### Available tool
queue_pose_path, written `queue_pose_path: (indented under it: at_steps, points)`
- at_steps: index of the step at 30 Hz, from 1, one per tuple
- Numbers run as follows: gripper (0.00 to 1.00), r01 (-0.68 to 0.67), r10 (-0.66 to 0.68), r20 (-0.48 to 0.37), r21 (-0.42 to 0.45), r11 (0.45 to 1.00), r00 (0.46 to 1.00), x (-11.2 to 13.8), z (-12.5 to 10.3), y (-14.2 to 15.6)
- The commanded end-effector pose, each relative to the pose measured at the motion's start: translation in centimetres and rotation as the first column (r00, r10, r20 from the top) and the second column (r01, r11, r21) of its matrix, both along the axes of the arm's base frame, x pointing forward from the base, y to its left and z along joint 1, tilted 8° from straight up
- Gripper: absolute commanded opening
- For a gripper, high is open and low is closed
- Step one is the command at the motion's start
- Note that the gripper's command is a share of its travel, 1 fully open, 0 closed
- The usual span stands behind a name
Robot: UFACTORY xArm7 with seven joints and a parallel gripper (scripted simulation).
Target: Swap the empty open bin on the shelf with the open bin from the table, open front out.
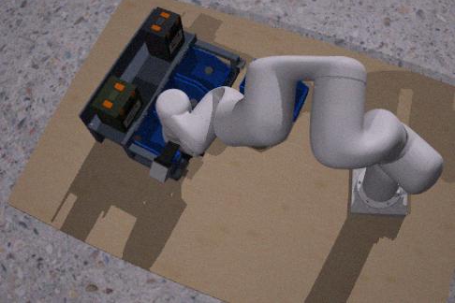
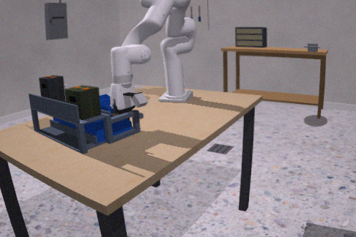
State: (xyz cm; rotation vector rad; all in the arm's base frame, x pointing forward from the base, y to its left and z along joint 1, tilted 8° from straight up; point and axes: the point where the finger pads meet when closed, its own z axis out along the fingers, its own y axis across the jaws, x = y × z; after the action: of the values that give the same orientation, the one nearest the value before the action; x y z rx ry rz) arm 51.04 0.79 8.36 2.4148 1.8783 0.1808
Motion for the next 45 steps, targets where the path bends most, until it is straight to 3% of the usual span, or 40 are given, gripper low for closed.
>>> queue_pose_path:
  at_steps: [1, 37, 42, 45]
  points:
    - [0.00, 0.000, 0.000, 0.004, 0.001, 1.000, 1.000, 0.1, 0.2, 0.0]
    - [0.00, 0.000, 0.000, 0.004, 0.001, 1.000, 1.000, -2.1, 2.0, 0.5]
    - [0.00, 0.000, 0.000, 0.004, 0.001, 1.000, 1.000, -2.3, 3.1, 0.4]
    - [0.00, 0.000, 0.000, 0.004, 0.001, 1.000, 1.000, -2.6, 5.2, 0.4]
